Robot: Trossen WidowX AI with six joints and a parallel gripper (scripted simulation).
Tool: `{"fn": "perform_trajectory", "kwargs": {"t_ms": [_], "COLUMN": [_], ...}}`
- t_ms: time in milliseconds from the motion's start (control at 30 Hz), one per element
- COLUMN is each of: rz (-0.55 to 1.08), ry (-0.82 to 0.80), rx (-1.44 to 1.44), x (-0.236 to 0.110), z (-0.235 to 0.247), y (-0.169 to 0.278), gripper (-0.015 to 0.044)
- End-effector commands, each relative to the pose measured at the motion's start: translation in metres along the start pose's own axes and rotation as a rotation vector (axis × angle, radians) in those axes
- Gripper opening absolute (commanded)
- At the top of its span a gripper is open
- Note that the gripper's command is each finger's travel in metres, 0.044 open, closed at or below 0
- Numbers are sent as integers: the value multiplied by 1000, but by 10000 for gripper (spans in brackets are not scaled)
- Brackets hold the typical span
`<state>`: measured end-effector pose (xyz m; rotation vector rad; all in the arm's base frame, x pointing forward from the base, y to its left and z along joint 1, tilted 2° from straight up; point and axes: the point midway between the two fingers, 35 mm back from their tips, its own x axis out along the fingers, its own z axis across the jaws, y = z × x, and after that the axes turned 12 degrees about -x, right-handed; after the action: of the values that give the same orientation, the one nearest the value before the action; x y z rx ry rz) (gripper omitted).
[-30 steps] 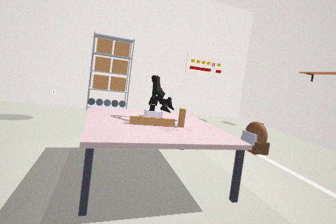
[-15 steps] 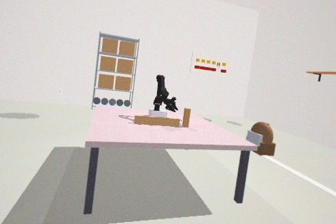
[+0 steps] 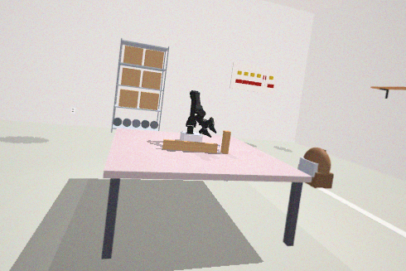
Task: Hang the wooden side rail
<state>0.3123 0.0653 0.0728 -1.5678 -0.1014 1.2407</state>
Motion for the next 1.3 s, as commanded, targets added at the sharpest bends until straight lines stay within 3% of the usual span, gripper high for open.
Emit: {"fn": "perform_trajectory", "kwargs": {"t_ms": [0, 367, 700, 1267], "rz": [63, 252, 357, 267], "ry": [23, 181, 444, 1054], "rx": [203, 875, 1437, 2150], "x": [2, 5, 1, -18], "z": [-9, -30, -44, -58], "y": [-3, -6, -9, -17], "gripper": [440, 440, 440, 440]}}
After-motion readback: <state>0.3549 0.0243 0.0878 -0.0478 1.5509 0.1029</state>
